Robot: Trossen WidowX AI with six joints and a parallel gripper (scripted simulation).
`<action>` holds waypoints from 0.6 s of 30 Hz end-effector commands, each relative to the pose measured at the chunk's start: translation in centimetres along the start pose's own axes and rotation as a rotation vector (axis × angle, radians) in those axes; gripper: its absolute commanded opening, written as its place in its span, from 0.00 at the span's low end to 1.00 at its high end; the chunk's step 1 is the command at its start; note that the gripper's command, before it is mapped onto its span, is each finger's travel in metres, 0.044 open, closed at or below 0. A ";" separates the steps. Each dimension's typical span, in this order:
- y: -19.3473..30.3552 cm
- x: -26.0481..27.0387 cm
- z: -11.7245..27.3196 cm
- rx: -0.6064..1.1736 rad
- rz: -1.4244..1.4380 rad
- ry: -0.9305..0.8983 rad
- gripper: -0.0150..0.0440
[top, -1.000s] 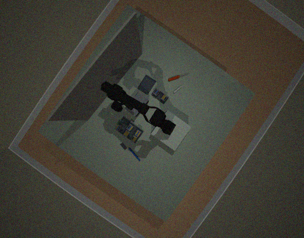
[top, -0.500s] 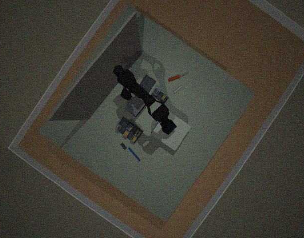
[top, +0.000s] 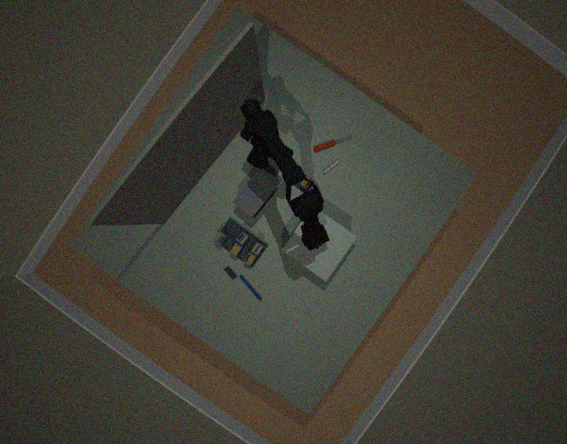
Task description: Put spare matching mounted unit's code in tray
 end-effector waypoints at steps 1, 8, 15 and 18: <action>1.7 0.6 0.3 0.002 0.008 0.008 0.25; 1.8 0.6 0.0 0.002 0.008 0.008 0.25; 1.9 0.4 -0.8 0.002 0.008 0.008 0.25; 2.0 0.3 -1.1 0.002 0.008 0.008 0.25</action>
Point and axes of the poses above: the point midway between the two fingers, 35 mm back from their tips, its own z axis back along the fingers, its own x axis across the jaws, y = z × x, the point moved 6 cm from there along z, back along the fingers, and after that the axes turned 1 degree about -z, right-handed, at the moved point
